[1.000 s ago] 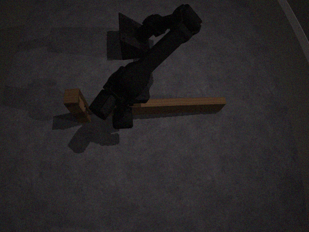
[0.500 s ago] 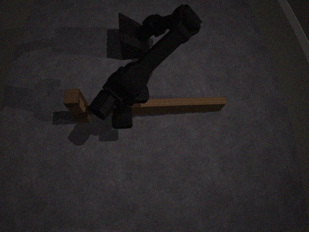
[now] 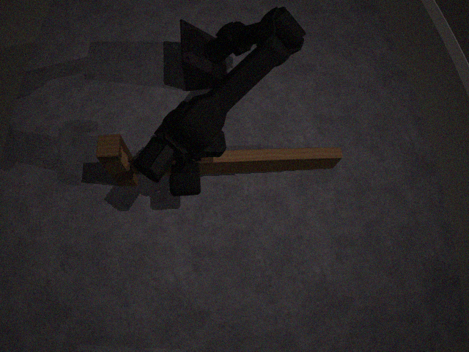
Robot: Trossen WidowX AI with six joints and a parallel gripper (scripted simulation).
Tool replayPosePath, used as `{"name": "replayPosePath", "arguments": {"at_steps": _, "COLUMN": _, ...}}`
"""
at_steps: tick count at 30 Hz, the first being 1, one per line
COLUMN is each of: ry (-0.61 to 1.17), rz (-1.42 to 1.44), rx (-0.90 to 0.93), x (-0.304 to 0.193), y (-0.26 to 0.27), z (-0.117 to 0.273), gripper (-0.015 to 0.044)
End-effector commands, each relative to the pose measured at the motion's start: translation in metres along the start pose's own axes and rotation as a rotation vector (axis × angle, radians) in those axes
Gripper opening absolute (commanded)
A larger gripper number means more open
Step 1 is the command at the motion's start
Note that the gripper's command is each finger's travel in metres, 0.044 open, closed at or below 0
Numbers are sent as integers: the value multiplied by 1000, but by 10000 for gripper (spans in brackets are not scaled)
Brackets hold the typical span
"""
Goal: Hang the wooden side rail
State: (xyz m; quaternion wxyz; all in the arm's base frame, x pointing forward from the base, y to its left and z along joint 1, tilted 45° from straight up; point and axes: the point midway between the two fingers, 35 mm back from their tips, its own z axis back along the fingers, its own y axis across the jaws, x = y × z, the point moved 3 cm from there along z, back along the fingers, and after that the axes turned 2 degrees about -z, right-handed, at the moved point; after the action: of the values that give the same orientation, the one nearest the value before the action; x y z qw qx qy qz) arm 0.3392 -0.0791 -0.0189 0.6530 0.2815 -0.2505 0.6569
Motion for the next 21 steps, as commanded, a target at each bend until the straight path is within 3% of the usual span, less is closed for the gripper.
{"name": "replayPosePath", "arguments": {"at_steps": 1, "ry": 8, "rz": 3, "rx": -13, "x": -3, "y": -2, "z": 6, "gripper": 0}}
{"name": "replayPosePath", "arguments": {"at_steps": 21, "ry": 8, "rz": 3, "rx": -13, "x": -5, "y": -2, "z": 6, "gripper": 0}}
